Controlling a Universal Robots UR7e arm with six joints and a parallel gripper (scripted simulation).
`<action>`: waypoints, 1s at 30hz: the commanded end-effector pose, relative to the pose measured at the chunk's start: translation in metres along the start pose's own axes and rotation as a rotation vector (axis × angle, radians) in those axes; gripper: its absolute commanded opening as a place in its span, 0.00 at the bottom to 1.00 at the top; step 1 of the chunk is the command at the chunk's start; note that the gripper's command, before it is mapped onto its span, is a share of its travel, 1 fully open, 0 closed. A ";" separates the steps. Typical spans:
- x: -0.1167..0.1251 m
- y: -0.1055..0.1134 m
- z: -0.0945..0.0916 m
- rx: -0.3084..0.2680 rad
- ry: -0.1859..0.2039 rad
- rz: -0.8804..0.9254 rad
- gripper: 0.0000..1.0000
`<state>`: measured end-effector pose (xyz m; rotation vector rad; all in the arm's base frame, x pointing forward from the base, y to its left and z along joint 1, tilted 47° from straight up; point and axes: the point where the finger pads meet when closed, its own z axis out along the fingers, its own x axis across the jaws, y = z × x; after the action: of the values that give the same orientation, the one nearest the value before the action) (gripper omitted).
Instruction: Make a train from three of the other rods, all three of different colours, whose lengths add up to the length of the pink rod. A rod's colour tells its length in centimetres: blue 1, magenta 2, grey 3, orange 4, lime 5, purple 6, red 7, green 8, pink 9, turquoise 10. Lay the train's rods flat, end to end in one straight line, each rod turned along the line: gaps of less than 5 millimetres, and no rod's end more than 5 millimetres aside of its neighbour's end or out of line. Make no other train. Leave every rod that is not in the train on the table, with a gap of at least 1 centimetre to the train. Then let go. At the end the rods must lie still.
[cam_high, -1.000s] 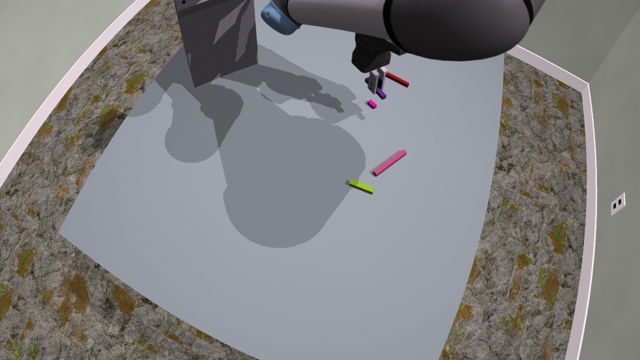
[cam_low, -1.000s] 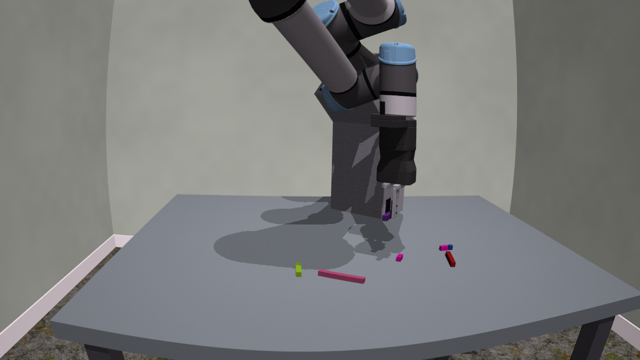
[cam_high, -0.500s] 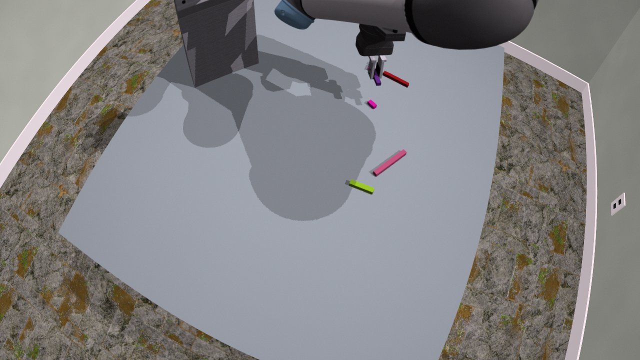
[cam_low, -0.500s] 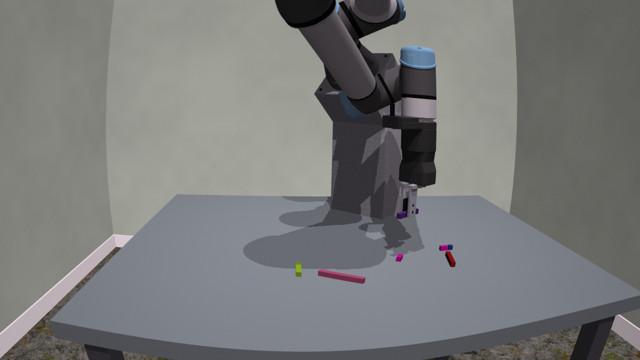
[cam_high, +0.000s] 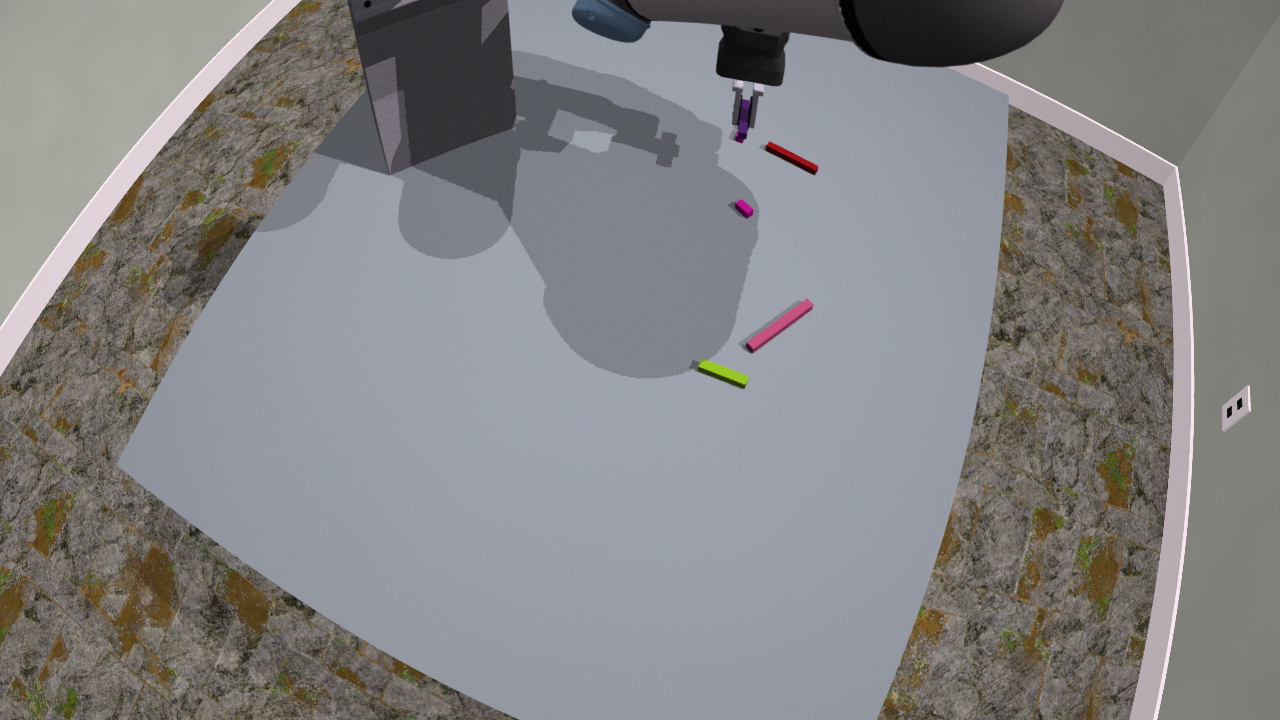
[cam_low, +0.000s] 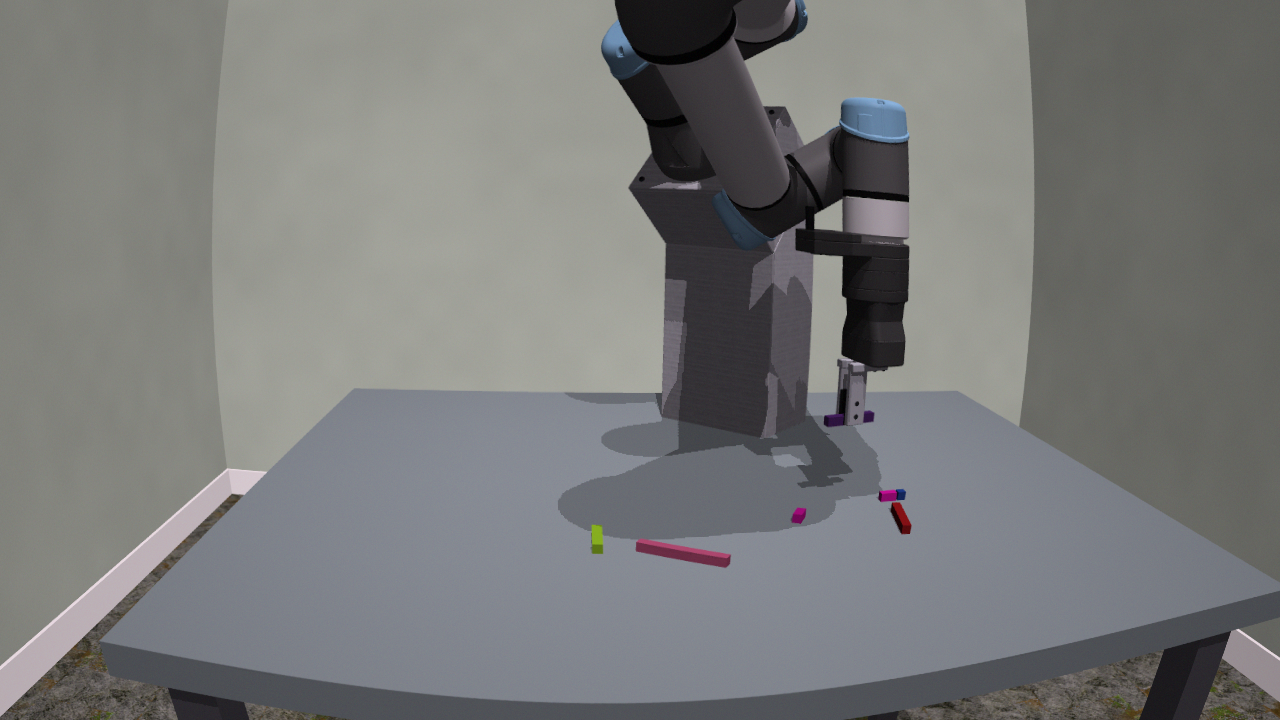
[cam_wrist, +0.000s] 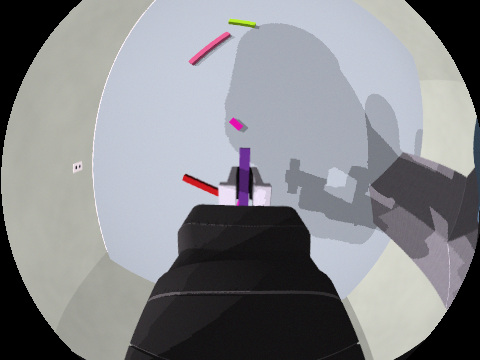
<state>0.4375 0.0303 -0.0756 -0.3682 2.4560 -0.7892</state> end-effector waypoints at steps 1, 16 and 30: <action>0.004 0.013 -0.001 0.006 -0.003 0.118 0.24; 0.008 0.025 -0.003 0.009 -0.006 0.210 0.24; 0.008 0.025 -0.003 0.009 -0.006 0.211 0.24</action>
<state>0.4275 0.0476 -0.0917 -0.1036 2.4354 -0.7082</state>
